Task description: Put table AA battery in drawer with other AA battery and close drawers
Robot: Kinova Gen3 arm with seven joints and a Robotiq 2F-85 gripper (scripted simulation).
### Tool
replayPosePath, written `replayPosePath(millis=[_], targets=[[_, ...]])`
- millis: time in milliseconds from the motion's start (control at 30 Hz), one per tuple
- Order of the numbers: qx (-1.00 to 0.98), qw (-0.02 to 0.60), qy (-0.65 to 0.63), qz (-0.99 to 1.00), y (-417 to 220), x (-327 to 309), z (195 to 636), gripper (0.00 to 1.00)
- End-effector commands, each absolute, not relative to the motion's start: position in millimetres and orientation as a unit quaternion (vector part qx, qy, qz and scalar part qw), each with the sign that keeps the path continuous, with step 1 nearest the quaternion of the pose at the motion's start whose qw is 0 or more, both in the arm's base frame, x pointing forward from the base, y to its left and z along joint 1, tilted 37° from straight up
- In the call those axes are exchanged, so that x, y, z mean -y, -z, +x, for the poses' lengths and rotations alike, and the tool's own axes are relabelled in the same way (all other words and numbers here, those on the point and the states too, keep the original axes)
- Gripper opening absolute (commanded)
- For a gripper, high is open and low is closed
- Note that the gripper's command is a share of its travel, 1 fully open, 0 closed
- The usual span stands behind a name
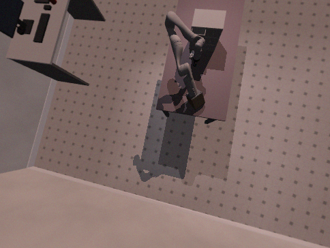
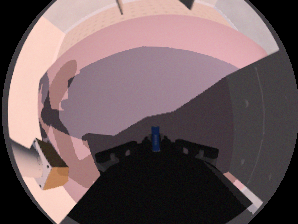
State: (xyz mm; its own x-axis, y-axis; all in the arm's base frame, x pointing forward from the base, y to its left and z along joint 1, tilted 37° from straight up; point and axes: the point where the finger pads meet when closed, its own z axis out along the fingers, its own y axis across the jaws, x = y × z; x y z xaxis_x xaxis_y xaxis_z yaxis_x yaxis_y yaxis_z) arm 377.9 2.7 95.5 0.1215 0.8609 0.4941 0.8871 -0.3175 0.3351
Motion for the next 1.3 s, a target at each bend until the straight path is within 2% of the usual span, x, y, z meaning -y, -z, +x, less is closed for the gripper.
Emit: replayPosePath(millis=[0, 1267], targets=[[0.583, 0.019, 0.316, -0.748, -102, 0, 377, 0.09], [0.583, 0.019, 0.316, -0.748, -169, 34, 339, 0.09]])
